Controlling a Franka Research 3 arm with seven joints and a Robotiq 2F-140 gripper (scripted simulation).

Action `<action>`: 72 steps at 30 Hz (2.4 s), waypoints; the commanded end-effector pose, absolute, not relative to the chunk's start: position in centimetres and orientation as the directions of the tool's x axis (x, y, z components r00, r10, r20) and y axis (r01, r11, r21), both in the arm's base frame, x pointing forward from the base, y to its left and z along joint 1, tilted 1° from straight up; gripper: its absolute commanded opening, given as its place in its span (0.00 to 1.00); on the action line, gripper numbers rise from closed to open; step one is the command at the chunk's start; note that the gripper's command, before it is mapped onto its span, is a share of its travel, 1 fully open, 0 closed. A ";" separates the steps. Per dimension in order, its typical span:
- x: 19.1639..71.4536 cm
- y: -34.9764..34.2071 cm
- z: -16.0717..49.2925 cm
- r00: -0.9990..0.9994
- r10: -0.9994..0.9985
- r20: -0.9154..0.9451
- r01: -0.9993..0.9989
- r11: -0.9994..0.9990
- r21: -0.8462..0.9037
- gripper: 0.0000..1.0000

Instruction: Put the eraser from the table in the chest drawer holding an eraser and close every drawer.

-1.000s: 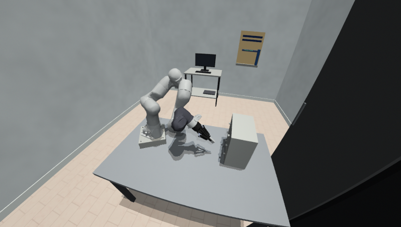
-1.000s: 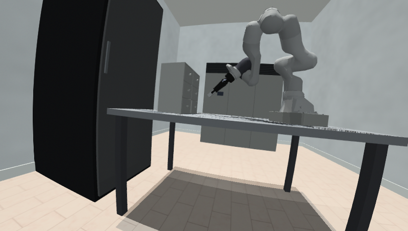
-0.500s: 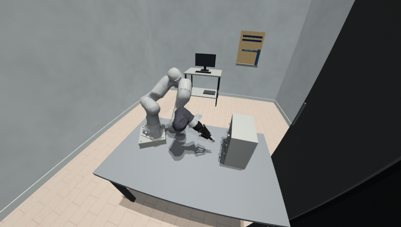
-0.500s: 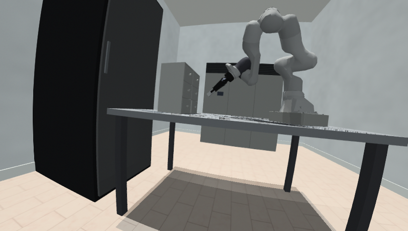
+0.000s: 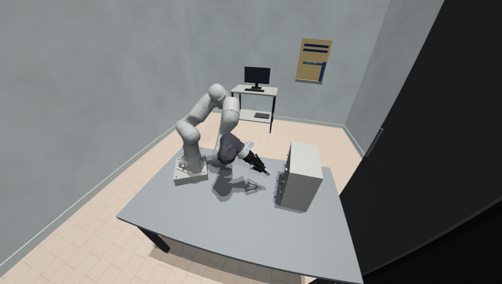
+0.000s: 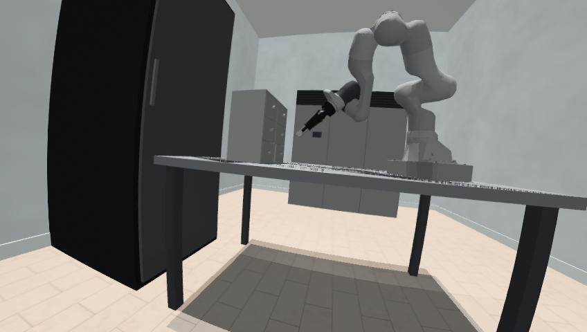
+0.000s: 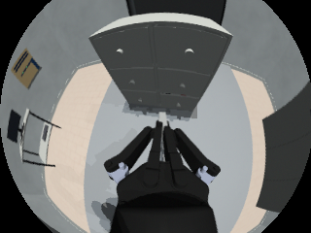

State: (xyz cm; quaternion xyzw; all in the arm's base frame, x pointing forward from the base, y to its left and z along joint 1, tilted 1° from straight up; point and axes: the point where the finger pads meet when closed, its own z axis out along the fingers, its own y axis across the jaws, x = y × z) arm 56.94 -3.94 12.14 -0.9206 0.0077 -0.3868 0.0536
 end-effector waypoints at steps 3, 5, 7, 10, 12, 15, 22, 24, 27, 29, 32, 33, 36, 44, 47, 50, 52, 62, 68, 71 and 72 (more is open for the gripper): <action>57.0 -3.3 12.2 0.712 -0.068 0.699 0.033 -0.991 -0.130 0.00; 57.0 -3.3 12.2 0.712 -0.068 0.699 0.033 -0.991 -0.130 0.00; 57.0 -3.3 12.2 0.712 -0.068 0.699 0.033 -0.991 -0.130 0.00; 57.0 -3.3 12.2 0.712 -0.068 0.699 0.033 -0.991 -0.130 0.00; 57.1 -2.1 12.7 0.726 -0.067 0.684 0.059 -0.985 -0.159 0.00; 57.1 -2.1 12.7 0.726 -0.067 0.684 0.059 -0.985 -0.159 0.00; 57.1 -2.1 12.7 0.726 -0.067 0.684 0.059 -0.985 -0.159 0.00; 57.1 -2.1 12.7 0.726 -0.067 0.684 0.059 -0.985 -0.159 0.00; 57.1 -1.1 13.1 0.745 -0.063 0.664 0.083 -0.979 -0.186 0.00; 57.1 -1.1 13.1 0.745 -0.063 0.664 0.083 -0.979 -0.186 0.00; 57.1 -1.1 13.1 0.745 -0.063 0.664 0.083 -0.979 -0.186 0.00; 57.1 -1.1 13.1 0.745 -0.063 0.664 0.083 -0.979 -0.186 0.00; 57.1 -1.1 13.1 0.745 -0.063 0.664 0.083 -0.979 -0.186 0.00; 56.9 -0.2 13.4 0.765 -0.057 0.642 0.103 -0.972 -0.209 0.00; 56.9 -0.2 13.4 0.765 -0.057 0.642 0.103 -0.972 -0.209 0.00; 56.9 -0.2 13.4 0.765 -0.057 0.642 0.103 -0.972 -0.209 0.00; 56.9 -0.2 13.4 0.765 -0.057 0.642 0.103 -0.972 -0.209 0.00; 56.5 0.5 13.7 0.786 -0.050 0.616 0.117 -0.966 -0.228 0.00; 56.5 0.5 13.7 0.786 -0.050 0.616 0.117 -0.966 -0.228 0.00; 56.5 0.5 13.7 0.786 -0.050 0.616 0.117 -0.966 -0.228 0.00; 56.5 0.5 13.7 0.786 -0.050 0.616 0.117 -0.966 -0.228 0.00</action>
